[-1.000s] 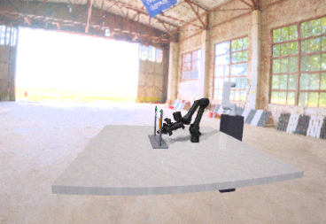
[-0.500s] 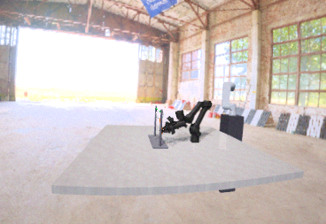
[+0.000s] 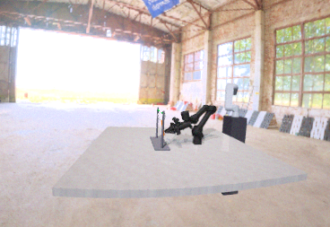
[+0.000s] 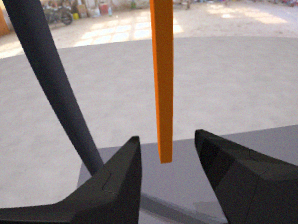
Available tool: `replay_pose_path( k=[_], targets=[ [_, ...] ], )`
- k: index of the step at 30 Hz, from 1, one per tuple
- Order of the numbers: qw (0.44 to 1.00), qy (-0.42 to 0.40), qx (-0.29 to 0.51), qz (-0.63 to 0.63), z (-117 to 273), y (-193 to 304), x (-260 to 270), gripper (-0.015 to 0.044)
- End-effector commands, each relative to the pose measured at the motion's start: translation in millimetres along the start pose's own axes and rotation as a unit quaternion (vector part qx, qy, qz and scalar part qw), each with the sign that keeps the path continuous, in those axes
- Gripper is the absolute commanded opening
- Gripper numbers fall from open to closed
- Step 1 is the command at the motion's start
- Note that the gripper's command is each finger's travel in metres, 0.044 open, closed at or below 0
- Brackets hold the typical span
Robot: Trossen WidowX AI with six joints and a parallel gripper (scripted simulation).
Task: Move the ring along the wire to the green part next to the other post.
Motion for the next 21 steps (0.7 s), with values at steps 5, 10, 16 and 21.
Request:
replay_pose_path(
  k=[5, 10, 16, 21],
  targets=[
    [1.0, 0.001, 0.003, -0.002, 2, 3, -1, 0.016],
    [1.0, 0.001, 0.003, -0.002, 2, 3, -1, 0.016],
    [1.0, 0.001, 0.003, -0.002, 2, 3, -1, 0.016],
    [1.0, 0.0, 0.003, 0.001, 19, 1, 1, 0.0265]
  ],
)
Point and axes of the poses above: the point midway between the two fingers, 35 mm back from their tips, its own z axis back along the fingers, its own x axis across the jaws, y = z × x, the point moved 2 cm from there along z, back along the fingers, and after that the axes turned 7 degrees about -z, right-handed, at the moved point
